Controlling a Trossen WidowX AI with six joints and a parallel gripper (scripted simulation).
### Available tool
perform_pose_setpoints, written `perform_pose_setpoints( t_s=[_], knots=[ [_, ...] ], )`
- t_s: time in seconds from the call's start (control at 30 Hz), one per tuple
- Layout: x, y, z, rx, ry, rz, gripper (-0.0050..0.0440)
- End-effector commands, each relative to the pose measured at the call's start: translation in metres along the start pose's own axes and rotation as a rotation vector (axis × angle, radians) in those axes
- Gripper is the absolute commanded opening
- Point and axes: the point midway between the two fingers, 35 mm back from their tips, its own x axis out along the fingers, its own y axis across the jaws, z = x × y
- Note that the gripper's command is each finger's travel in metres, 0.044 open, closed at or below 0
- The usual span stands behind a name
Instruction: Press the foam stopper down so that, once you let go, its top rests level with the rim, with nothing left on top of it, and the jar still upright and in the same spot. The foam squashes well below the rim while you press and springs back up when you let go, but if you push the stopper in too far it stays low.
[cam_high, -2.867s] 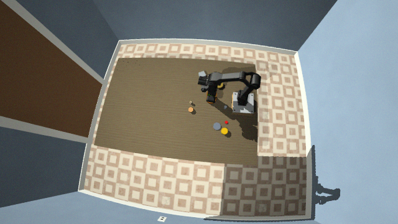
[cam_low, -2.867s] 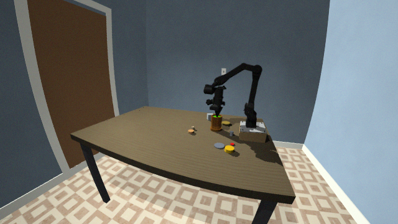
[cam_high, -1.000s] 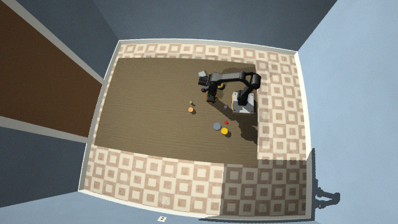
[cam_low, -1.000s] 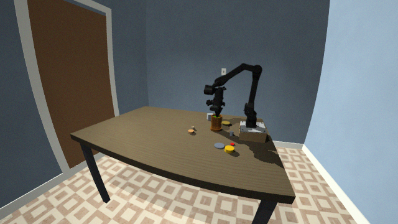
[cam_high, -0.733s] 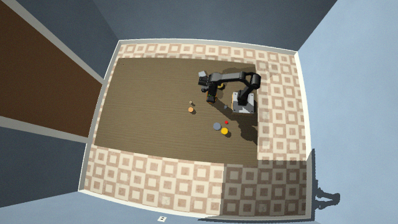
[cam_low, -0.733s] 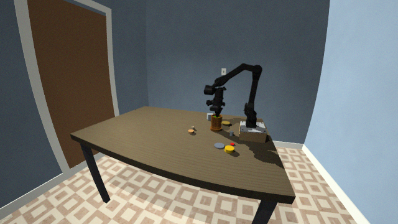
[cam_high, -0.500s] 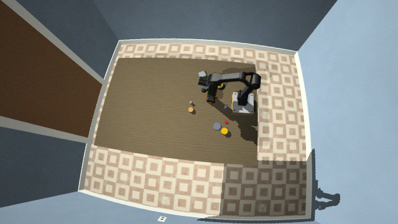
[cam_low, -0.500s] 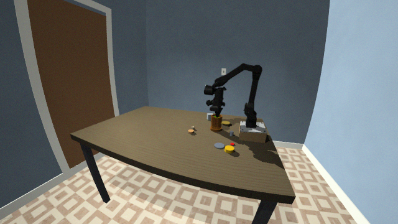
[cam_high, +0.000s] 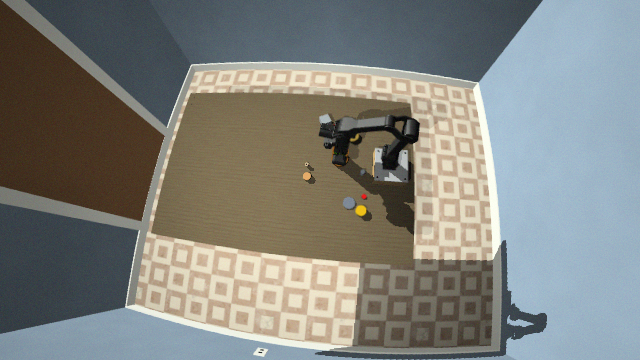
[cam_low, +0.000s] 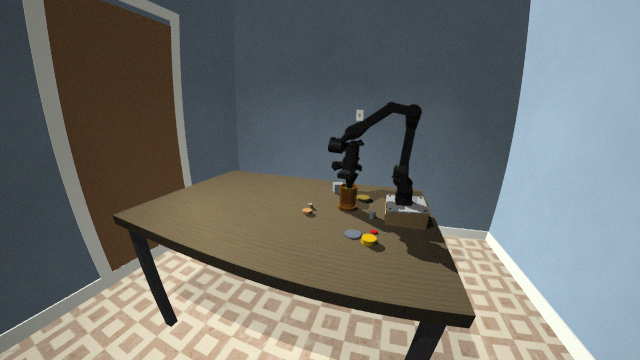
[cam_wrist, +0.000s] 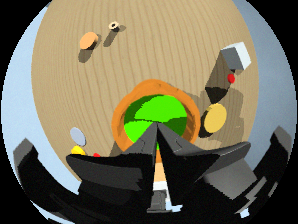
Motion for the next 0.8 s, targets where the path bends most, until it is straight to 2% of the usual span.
perform_pose_setpoints(
  t_s=[0.0,0.77],
  knots=[
    [0.0022,0.0003,-0.0024,0.003,0.009,0.002,0.0000],
    [0.0049,0.0003,-0.0033,0.003,0.009,0.001,0.0000]
  ],
)
